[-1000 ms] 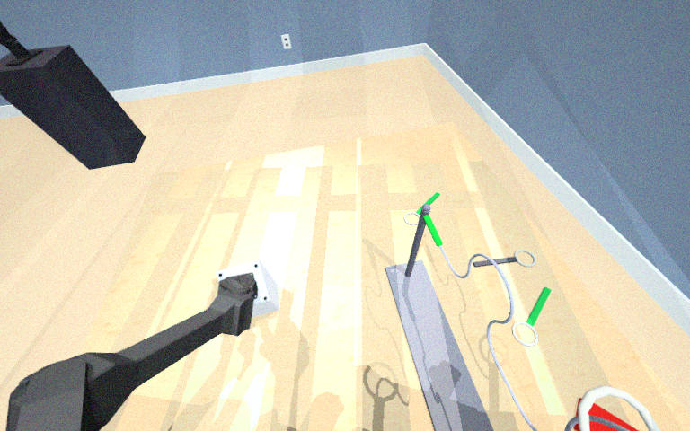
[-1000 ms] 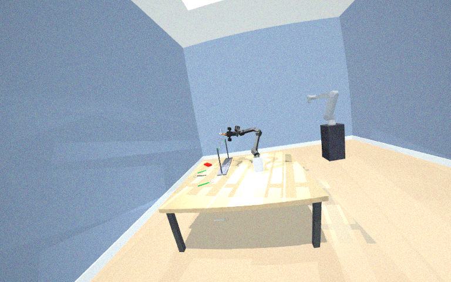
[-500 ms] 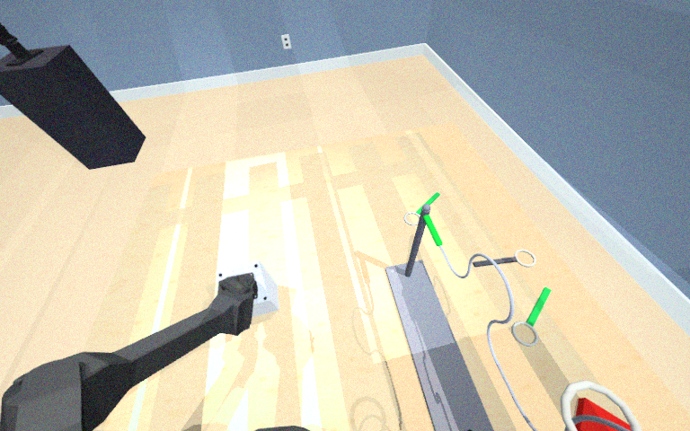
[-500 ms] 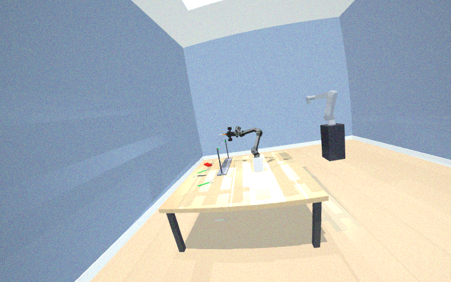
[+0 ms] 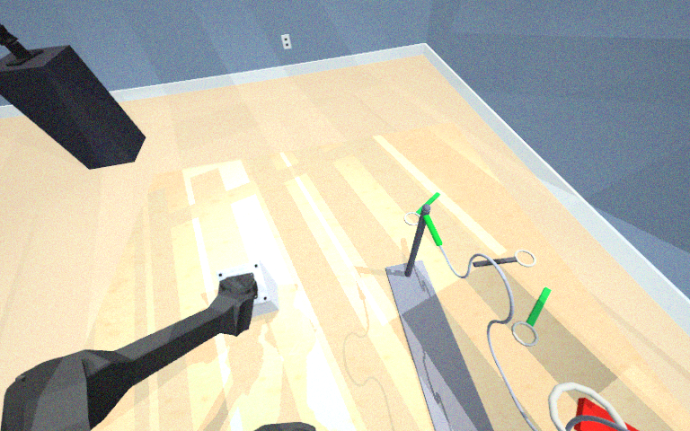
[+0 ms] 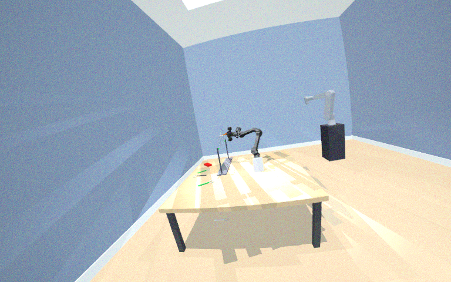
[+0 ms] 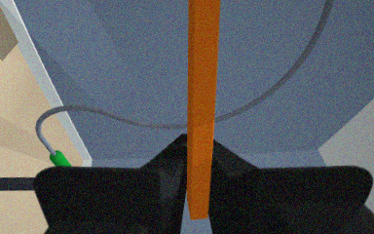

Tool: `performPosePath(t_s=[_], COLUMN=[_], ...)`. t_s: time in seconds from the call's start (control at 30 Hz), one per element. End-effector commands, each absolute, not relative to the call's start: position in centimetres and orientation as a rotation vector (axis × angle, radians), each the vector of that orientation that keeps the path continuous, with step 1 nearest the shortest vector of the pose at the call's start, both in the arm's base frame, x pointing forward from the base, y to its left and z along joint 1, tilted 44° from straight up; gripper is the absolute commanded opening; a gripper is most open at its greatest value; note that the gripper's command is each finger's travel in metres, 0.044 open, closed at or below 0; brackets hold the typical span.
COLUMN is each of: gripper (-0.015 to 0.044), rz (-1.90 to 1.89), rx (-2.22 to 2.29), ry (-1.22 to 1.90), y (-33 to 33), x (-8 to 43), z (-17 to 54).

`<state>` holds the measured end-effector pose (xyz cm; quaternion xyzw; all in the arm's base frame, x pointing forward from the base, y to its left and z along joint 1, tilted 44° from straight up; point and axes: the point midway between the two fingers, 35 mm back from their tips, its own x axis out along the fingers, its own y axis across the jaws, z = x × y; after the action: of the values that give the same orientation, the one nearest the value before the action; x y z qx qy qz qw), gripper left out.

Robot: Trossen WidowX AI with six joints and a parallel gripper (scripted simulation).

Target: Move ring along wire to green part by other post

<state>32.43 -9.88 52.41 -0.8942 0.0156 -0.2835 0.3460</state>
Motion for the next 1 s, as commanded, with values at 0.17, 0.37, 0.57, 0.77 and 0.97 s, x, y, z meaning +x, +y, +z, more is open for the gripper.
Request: performPosePath(t_s=[0.17,0.37,0.57,0.77,0.97], gripper=[-0.0150,-0.0150,-0.0150,-0.0150,-0.0150], rz=[-0.758,-0.777,-0.796,-0.813,-0.822], rx=[-2.433,-2.504,-2.573,-2.637,-2.672], ry=[0.004,-0.021,-0.047,-0.071,-0.085], y=[-9.67,-9.51,-9.35,-9.24,-9.20], x=[32.54,32.52,32.50,32.49,32.49], z=[52.32,52.45,52.55,52.62,52.65])
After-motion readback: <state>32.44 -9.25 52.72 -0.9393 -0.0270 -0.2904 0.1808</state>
